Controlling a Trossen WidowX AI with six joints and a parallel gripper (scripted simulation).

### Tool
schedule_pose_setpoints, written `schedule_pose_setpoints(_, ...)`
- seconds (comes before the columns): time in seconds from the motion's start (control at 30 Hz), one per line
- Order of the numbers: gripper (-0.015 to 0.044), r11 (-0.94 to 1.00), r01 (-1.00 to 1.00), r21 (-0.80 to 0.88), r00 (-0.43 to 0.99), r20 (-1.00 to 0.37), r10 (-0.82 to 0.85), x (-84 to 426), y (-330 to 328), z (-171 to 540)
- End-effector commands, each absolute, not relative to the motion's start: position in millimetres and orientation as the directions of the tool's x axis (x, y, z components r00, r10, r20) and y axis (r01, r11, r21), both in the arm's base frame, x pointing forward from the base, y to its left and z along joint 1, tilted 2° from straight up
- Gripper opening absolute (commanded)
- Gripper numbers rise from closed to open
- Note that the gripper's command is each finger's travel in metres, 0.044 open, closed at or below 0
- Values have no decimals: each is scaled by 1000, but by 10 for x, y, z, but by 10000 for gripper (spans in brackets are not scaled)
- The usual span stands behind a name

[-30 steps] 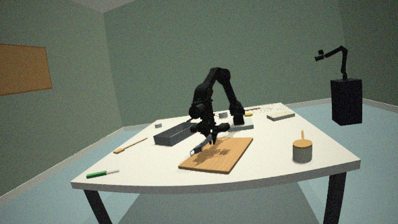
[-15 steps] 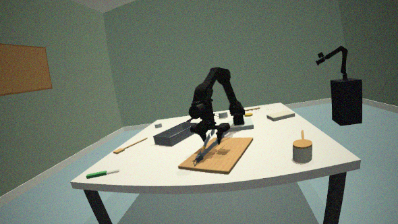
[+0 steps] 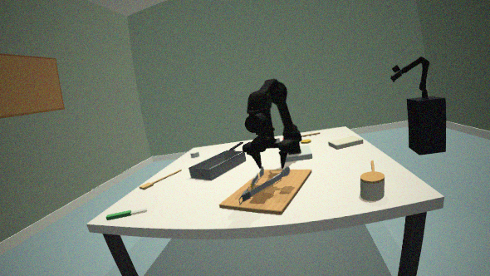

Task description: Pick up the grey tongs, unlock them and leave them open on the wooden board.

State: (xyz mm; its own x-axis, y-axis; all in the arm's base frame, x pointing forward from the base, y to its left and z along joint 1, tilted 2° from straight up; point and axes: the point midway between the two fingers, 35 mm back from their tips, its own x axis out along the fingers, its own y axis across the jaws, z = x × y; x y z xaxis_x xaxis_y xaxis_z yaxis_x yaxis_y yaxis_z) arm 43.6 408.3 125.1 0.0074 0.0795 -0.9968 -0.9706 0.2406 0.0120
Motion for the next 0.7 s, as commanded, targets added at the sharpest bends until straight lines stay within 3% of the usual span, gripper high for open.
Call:
schedule_pose_setpoints(0.0,440,233,-972,12,6,-997,77,-104,4154,1606)
schedule_pose_setpoints(0.13,440,233,-972,15,3,-997,77,-495,4109,1885)
schedule_pose_setpoints(0.67,440,233,-972,15,3,-997,77,-514,4104,1898)
